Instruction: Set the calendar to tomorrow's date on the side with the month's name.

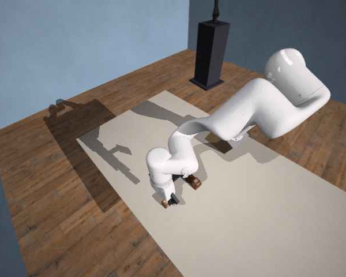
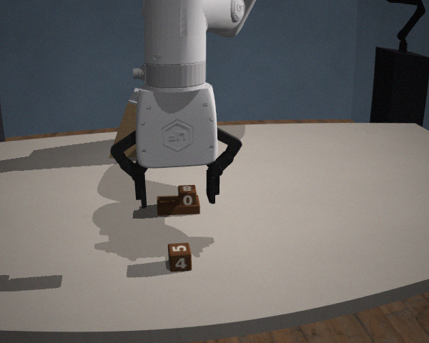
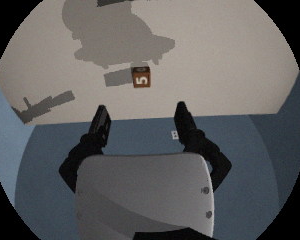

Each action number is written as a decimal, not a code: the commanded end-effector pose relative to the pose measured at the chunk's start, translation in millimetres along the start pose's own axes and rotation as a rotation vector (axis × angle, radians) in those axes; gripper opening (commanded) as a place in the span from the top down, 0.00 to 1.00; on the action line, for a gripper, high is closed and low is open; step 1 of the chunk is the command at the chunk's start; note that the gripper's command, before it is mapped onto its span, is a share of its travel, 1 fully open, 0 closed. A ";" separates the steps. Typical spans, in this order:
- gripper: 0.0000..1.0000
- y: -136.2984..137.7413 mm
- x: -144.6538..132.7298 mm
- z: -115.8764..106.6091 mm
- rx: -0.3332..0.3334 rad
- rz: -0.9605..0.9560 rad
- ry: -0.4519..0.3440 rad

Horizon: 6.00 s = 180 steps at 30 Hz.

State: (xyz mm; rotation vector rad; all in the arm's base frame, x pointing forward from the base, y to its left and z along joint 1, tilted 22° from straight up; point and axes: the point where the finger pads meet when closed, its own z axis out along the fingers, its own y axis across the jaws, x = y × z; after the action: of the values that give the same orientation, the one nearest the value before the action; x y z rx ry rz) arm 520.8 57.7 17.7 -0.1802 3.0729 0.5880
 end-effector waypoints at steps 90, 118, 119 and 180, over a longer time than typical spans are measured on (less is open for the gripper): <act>0.00 -88.5 -125.8 56.1 -0.003 1.561 -0.004; 0.00 -88.5 -126.0 85.3 -0.003 1.561 -0.004; 0.00 -88.5 -126.0 85.3 -0.003 1.561 -0.004; 0.00 -88.5 -126.0 85.3 -0.003 1.561 -0.004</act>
State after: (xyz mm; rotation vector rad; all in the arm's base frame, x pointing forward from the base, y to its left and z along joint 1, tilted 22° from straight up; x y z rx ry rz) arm 652.9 22.3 -93.0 2.2280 2.5281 0.4660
